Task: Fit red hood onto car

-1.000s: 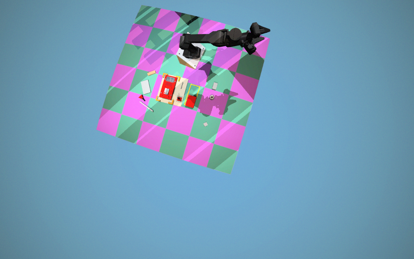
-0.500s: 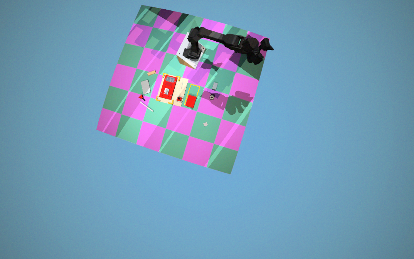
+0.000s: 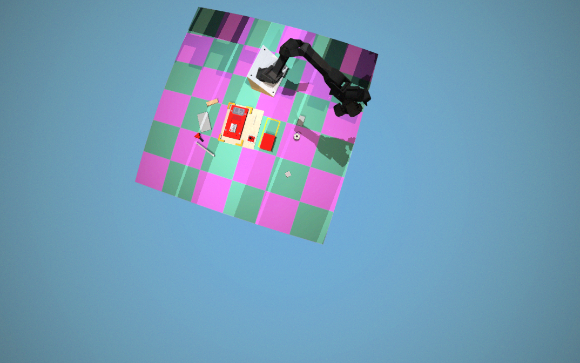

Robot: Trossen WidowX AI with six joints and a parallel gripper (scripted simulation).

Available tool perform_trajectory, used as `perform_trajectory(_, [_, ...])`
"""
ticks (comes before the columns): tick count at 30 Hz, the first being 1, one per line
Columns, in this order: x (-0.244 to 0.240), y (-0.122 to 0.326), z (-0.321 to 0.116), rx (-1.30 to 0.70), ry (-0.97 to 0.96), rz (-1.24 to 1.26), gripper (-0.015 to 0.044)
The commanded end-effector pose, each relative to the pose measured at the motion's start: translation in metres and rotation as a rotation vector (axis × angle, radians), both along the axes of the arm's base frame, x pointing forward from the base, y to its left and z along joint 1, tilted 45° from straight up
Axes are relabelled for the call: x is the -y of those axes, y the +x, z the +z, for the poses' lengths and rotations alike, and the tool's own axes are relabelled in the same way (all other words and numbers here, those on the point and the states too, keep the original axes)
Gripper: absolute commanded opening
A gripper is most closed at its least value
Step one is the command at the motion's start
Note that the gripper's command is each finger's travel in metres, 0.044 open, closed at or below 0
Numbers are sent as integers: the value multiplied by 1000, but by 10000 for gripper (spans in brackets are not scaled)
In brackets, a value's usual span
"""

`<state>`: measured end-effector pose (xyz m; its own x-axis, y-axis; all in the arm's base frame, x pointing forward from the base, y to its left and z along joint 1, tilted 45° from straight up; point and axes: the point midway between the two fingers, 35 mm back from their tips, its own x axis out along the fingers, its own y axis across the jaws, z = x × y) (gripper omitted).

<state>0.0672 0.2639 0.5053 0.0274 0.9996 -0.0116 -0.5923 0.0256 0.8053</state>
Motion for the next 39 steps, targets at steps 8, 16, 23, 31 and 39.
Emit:
perform_trajectory(8, [-12,93,-70,31,-221,-207,440])
perform_trajectory(16, [0,165,-136,-25,-415,-303,440])
perform_trajectory(23, [34,221,-204,-112,-579,-352,440])
perform_trajectory(31, [94,265,-280,-264,-706,-366,440])
perform_trajectory(39, [169,286,-351,-468,-725,-358,440])
